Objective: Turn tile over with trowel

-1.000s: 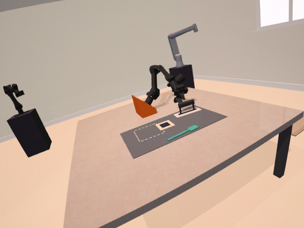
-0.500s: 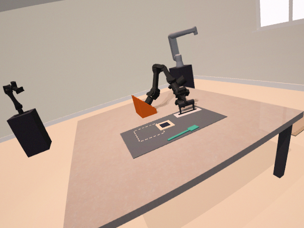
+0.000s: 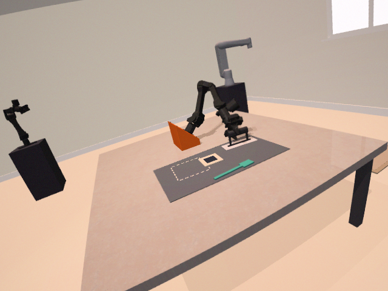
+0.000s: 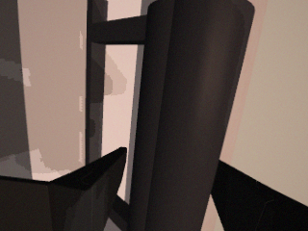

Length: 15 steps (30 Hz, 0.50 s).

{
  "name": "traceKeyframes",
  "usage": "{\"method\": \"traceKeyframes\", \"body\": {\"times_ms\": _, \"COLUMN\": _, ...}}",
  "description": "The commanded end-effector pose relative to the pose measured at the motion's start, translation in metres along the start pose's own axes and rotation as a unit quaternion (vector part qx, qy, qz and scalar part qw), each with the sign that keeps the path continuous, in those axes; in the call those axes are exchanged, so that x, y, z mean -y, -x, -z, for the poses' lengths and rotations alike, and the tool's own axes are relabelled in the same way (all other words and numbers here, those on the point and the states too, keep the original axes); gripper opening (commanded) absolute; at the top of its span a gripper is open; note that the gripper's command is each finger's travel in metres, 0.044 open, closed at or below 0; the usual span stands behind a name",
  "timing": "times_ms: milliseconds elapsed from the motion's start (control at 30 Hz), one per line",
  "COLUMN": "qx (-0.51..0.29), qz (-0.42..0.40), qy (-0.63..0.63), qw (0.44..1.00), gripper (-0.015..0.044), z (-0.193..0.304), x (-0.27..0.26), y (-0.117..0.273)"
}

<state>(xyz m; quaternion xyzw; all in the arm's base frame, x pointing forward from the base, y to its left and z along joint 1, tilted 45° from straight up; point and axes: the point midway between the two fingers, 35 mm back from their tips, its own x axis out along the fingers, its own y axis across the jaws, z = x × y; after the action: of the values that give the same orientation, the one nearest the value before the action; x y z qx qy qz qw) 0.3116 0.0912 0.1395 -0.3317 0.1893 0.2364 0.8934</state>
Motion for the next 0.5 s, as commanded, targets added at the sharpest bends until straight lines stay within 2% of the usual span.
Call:
{"method": "traceKeyframes", "body": {"times_ms": 0, "qx": -0.005, "qz": -0.003, "qy": -0.004, "qw": 1.0, "gripper": 0.0195, "z": 0.0028, "x": -0.0017, "y": -0.0028}}
{"method": "traceKeyframes", "body": {"times_ms": 33, "qx": -0.005, "qz": -0.003, "qy": -0.004, "qw": 1.0, "gripper": 0.0169, "z": 0.0028, "x": -0.0017, "y": -0.0028}}
{"method": "traceKeyframes", "body": {"times_ms": 467, "qx": -0.005, "qz": -0.003, "qy": -0.004, "qw": 1.0, "gripper": 0.0082, "z": 0.0028, "x": -0.0017, "y": -0.0028}}
